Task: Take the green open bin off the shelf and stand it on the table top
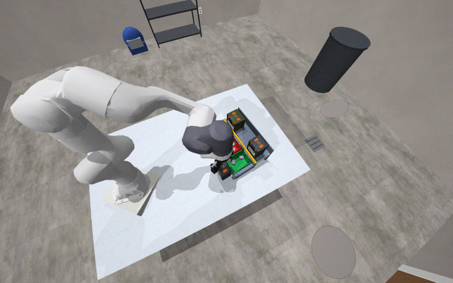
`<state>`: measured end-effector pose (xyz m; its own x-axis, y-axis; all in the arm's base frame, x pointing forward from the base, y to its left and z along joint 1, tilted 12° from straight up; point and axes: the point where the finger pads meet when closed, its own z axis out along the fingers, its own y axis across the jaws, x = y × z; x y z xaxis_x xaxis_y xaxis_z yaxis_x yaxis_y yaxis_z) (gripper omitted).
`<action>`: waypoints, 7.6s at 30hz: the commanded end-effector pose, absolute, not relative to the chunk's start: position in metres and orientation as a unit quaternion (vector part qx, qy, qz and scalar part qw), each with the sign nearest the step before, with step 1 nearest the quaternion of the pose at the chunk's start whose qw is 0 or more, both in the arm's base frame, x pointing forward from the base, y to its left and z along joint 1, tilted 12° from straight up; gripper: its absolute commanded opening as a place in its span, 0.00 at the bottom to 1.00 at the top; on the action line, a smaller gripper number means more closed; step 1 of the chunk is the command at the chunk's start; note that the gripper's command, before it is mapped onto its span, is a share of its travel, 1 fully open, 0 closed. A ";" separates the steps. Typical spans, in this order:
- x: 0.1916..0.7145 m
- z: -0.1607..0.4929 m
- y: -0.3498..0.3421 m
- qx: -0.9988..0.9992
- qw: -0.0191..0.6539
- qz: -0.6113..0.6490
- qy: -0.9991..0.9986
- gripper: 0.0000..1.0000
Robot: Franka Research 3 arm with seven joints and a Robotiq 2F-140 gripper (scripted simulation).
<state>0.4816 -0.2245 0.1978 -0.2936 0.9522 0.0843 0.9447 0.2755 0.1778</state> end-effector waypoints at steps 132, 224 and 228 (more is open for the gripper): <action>0.481 0.198 -0.224 -0.097 0.078 0.057 0.991 0.57; 0.482 0.198 -0.224 -0.556 0.089 0.012 0.827 0.57; 0.482 0.197 -0.224 -0.638 0.096 0.003 0.764 0.57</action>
<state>0.4816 -0.2239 0.1977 -0.3583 -0.9203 -0.1571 -0.9242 0.3734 -0.0797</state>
